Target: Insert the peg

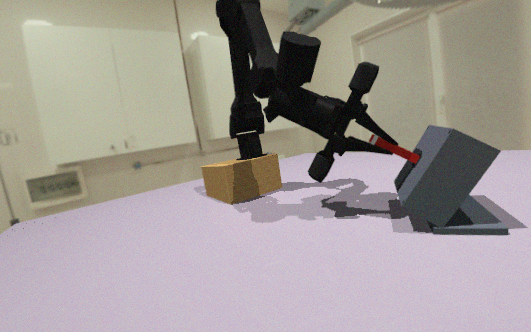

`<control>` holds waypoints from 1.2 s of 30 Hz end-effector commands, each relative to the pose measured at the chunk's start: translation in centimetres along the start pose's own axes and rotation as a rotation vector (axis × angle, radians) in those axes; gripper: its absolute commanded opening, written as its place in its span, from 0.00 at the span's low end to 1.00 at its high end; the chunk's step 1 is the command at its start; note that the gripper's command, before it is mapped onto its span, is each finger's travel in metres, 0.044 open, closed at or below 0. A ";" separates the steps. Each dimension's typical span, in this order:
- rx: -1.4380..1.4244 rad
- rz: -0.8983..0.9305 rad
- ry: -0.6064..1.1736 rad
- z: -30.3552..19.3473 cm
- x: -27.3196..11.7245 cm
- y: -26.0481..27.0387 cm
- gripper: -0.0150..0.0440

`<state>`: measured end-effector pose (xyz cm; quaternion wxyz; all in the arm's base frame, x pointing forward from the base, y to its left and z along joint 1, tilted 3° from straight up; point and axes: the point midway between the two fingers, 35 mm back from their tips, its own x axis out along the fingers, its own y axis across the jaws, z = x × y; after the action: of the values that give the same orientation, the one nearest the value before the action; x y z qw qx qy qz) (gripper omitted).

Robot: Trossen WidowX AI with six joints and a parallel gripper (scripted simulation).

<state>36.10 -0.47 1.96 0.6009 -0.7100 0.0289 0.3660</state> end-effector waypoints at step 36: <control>0.000 -0.002 -0.001 0.0 1.8 0.0 0.25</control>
<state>37.42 0.25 0.94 0.6012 -0.7099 0.0281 0.3658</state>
